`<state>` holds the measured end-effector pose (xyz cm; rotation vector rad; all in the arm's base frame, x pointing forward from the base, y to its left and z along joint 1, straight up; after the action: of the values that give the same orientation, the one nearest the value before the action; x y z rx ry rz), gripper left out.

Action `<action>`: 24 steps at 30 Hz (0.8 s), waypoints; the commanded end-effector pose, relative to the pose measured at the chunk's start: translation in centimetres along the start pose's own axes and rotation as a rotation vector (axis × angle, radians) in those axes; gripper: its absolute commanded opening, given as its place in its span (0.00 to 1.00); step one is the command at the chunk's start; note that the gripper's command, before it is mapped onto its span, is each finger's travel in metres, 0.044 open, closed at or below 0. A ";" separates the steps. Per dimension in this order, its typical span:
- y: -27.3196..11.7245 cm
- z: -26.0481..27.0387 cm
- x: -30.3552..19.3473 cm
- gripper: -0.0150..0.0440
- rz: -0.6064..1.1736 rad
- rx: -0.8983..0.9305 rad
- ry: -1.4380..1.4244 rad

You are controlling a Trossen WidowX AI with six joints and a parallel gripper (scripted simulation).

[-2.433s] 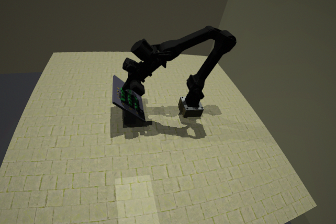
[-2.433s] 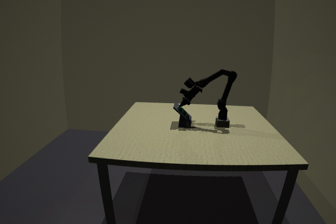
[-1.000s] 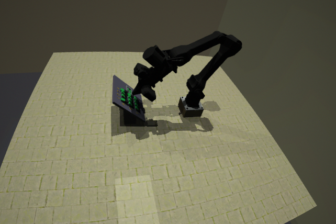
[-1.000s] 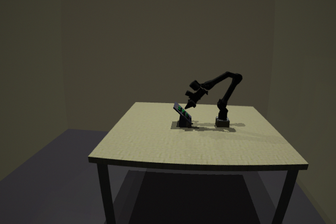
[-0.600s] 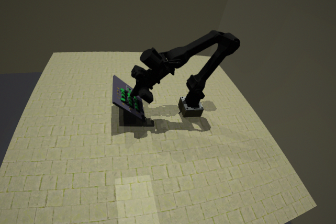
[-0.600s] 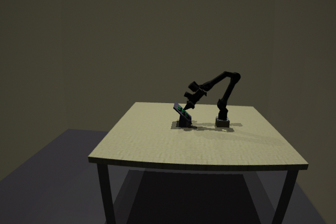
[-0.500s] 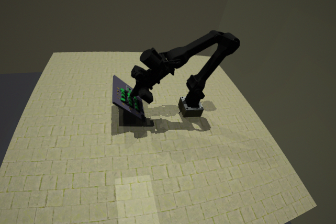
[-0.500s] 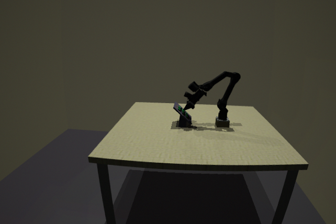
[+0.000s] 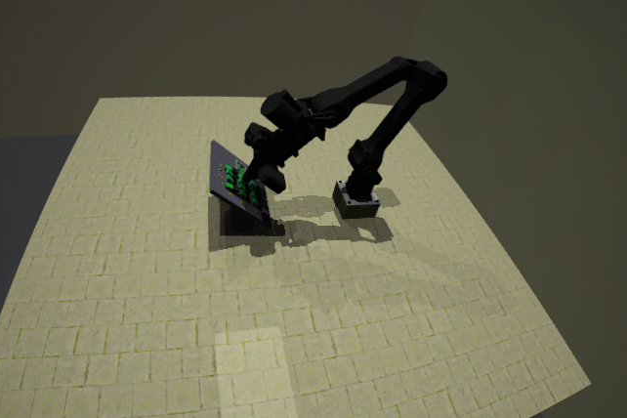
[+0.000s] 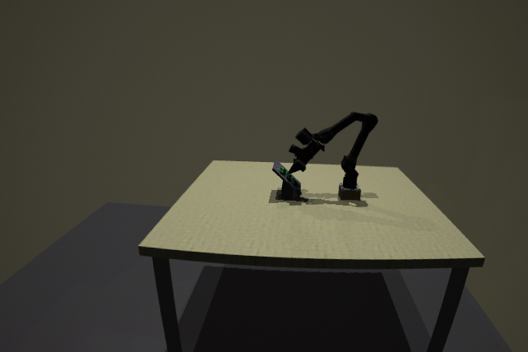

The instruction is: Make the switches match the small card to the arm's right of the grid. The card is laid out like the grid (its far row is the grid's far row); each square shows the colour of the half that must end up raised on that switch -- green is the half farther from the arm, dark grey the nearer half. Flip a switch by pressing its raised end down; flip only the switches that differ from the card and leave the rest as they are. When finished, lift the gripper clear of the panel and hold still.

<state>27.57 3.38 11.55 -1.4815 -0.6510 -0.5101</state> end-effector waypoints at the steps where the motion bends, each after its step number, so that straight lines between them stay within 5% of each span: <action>1: 0.1 0.0 -0.1 0.25 0.002 0.003 -0.004; 24: 0.4 0.0 -0.1 0.25 0.001 0.003 -0.004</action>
<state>27.77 3.40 11.36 -1.4811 -0.6511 -0.5113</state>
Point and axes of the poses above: the point midway between the two fingers, 35 mm back from their tips, its own y axis out along the fingers, its own z axis across the jaws, x = y × z, the point moved 3 cm from there along -y, back along the fingers, and after that the axes turned 2 degrees about -y, right-handed, at the moved point
